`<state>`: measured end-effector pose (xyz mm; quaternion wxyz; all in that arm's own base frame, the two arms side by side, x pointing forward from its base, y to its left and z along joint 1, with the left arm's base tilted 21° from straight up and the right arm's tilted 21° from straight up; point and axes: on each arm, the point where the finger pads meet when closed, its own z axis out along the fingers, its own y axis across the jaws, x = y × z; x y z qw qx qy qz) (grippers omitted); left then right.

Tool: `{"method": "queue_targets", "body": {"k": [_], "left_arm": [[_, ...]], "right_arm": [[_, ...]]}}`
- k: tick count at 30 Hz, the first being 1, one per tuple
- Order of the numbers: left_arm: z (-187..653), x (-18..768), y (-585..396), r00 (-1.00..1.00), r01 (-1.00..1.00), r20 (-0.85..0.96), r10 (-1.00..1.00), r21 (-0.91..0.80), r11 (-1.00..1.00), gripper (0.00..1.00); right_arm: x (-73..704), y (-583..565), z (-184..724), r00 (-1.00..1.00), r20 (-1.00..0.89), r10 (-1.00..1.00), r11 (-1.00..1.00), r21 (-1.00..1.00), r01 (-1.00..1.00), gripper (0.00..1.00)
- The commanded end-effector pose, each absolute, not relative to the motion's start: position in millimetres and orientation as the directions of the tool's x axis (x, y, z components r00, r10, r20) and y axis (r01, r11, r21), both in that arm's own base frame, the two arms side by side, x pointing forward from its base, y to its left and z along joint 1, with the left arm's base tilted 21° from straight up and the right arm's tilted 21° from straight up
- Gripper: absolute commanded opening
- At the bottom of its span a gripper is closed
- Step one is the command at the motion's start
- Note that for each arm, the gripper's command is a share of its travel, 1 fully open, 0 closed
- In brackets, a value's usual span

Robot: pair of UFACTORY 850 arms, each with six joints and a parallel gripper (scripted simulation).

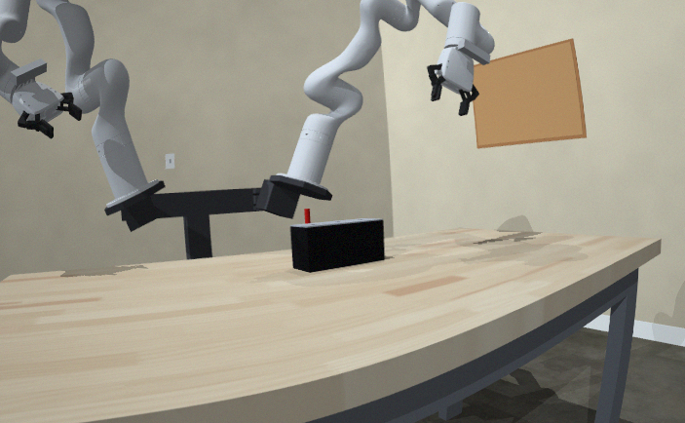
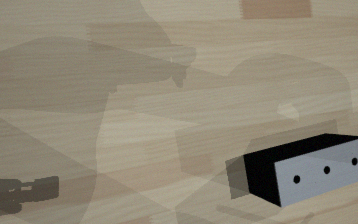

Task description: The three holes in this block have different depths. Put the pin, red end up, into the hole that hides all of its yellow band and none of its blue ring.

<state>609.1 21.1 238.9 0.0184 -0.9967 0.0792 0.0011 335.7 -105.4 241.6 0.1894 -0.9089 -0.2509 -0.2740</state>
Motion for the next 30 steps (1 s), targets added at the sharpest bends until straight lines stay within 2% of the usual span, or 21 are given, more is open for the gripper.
{"method": "queue_targets", "body": {"k": [1,15,16,23,30], "left_arm": [[249.3,599.8,-1.8,1.0,-0.004,-0.003,-0.004,-0.001,-1.0,1.0],[249.3,599.8,-1.8,1.0,-0.004,-0.003,-0.004,-0.001,-1.0,1.0],[215.7,566.9,-53.7,1.0,-0.004,-0.003,-0.004,-0.001,-1.0,1.0],[169.6,521.2,-124.8,1.0,-0.004,-0.003,-0.004,-0.001,-1.0,1.0],[165.5,517.5,-131.6,1.0,-0.004,-0.003,-0.004,-0.001,-1.0,1.0]], "right_arm": [[336.1,-105.7,242.2,0.723,0.594,0.353,-0.802,-0.206,0.56,1.0],[336.1,-105.7,242.2,0.723,0.594,0.353,-0.802,-0.206,0.56,1.0],[336.1,-105.7,242.2,0.723,0.594,0.353,-0.802,-0.206,0.56,1.0],[336.1,-105.7,242.2,0.723,0.594,0.353,-0.802,-0.206,0.56,1.0],[336.1,-105.7,242.2,0.723,0.594,0.353,-0.802,-0.206,0.56,1.0]]}}
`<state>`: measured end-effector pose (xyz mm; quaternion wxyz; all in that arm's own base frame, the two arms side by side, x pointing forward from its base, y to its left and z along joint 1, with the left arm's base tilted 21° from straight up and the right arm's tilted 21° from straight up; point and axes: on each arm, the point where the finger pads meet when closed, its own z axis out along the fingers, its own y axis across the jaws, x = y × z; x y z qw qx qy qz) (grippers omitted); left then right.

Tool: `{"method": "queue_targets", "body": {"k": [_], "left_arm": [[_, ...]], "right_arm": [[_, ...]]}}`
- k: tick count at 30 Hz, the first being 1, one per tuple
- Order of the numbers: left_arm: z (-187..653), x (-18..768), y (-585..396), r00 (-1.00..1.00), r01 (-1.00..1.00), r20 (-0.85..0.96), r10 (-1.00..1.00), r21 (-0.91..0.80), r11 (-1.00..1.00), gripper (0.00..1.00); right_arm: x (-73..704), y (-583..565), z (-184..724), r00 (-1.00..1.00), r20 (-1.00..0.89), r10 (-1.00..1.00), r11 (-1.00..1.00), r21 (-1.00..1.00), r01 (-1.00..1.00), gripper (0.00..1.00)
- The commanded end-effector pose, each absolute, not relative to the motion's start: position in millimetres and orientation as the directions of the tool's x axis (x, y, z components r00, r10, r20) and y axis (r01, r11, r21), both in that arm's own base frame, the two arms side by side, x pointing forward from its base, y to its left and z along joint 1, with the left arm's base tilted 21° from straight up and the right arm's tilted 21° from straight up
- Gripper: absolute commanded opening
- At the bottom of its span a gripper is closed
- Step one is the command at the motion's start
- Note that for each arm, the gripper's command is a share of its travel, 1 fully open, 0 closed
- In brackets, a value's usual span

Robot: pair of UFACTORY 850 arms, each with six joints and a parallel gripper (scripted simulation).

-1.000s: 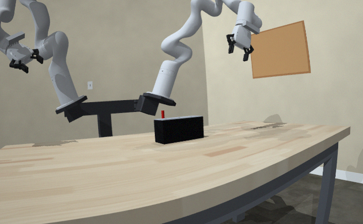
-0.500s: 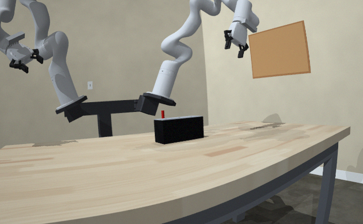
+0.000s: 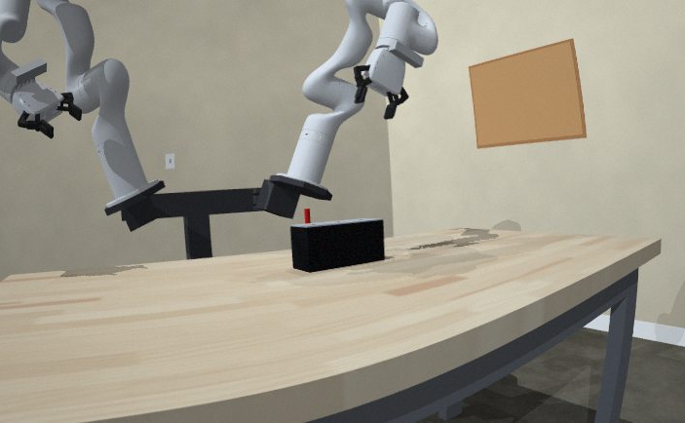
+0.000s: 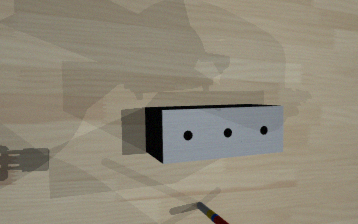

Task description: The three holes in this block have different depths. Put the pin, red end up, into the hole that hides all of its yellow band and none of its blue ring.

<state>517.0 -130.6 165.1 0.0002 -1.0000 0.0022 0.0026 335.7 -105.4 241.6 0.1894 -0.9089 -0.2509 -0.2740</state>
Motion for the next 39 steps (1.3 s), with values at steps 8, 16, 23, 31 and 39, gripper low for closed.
{"method": "queue_targets", "body": {"k": [8,16,23,31,39], "left_arm": [[103.1,455.7,-229.4,1.0,-0.005,-0.004,-0.005,0.0,-1.0,1.0],[91.8,445.6,-247.6,1.0,-0.005,-0.004,-0.005,0.0,-1.0,1.0],[92.3,446.1,-247.1,0.938,-0.343,-0.067,-0.339,-0.065,-0.937,1.0],[92.3,446.1,-247.1,0.881,-0.471,-0.099,-0.463,-0.084,-0.878,1.0],[92.3,446.0,-247.0,0.705,-0.708,-0.172,-0.688,-0.109,-0.698,1.0]], "right_arm": [[336.1,-105.7,242.2,0.723,0.594,0.353,-0.802,-0.206,0.56,1.0],[336.1,-105.7,242.2,0.723,0.594,0.353,-0.802,-0.206,0.56,1.0],[336.1,-105.7,242.2,0.723,0.594,0.353,-0.802,-0.206,0.56,1.0],[336.1,-105.7,242.2,0.723,0.594,0.353,-0.802,-0.206,0.56,1.0],[336.1,-105.7,242.2,0.723,0.594,0.353,-0.802,-0.206,0.56,1.0]]}}
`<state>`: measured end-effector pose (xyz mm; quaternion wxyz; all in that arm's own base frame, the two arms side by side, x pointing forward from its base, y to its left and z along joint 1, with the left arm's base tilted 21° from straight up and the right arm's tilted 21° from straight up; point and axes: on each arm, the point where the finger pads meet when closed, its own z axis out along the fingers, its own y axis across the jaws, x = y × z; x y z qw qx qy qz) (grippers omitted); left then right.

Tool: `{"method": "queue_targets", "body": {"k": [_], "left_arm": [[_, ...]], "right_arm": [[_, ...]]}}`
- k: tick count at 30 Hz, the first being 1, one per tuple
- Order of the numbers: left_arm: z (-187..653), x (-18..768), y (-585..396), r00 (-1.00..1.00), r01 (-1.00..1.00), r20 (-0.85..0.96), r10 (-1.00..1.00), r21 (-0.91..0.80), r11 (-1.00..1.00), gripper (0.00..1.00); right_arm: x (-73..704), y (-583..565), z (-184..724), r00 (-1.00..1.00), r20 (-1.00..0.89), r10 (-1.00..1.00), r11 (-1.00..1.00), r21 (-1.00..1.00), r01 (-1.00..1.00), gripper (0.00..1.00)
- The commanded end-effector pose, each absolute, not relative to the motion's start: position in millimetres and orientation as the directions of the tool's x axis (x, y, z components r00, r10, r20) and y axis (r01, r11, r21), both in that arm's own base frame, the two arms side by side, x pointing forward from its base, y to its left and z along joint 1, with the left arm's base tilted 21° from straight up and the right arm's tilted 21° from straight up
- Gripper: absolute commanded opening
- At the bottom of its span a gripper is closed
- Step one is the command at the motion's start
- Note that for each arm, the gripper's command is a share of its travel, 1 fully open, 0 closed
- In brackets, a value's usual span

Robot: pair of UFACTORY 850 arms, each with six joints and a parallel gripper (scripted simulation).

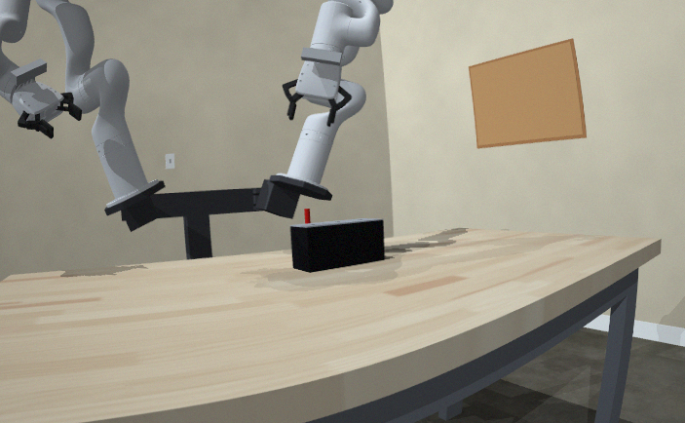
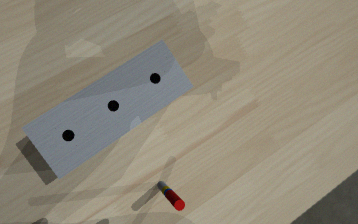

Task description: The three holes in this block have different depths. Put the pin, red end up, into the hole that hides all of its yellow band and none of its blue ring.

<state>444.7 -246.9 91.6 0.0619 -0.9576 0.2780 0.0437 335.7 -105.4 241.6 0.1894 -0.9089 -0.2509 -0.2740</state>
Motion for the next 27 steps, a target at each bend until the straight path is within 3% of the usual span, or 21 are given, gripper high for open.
{"method": "queue_targets", "body": {"k": [1,3,14,15,17,20,27], "left_arm": [[92.3,446.0,-247.0,0.666,-0.745,-0.186,-0.723,-0.112,-0.657,1.0],[92.3,446.0,-247.0,0.559,-0.829,-0.222,-0.799,-0.113,-0.548,1.0],[92.3,446.0,-247.0,0.559,-0.829,-0.222,-0.799,-0.113,-0.548,1.0],[92.3,446.0,-246.9,0.318,-0.948,-0.291,-0.902,-0.103,-0.301,1.0],[92.3,446.0,-246.9,0.295,-0.955,-0.297,-0.908,-0.101,-0.278,1.0],[92.3,446.0,-246.9,0.112,-0.993,-0.342,-0.933,-0.081,-0.09,1.0],[92.3,446.0,-246.9,0.112,-0.993,-0.342,-0.933,-0.081,-0.09,1.0]], "right_arm": [[336.1,-105.7,242.2,0.723,0.594,0.353,-0.802,-0.206,0.56,1.0],[336.1,-105.7,242.2,0.723,0.594,0.353,-0.802,-0.206,0.56,1.0],[336.1,-105.7,242.2,0.723,0.594,0.353,-0.802,-0.206,0.56,1.0],[336.1,-105.7,242.2,0.723,0.594,0.353,-0.802,-0.206,0.56,1.0],[336.1,-105.7,242.2,0.723,0.594,0.353,-0.802,-0.206,0.56,1.0],[336.1,-105.7,242.2,0.723,0.594,0.353,-0.802,-0.206,0.56,1.0],[336.1,-105.7,242.2,0.723,0.594,0.353,-0.802,-0.206,0.56,1.0]]}}
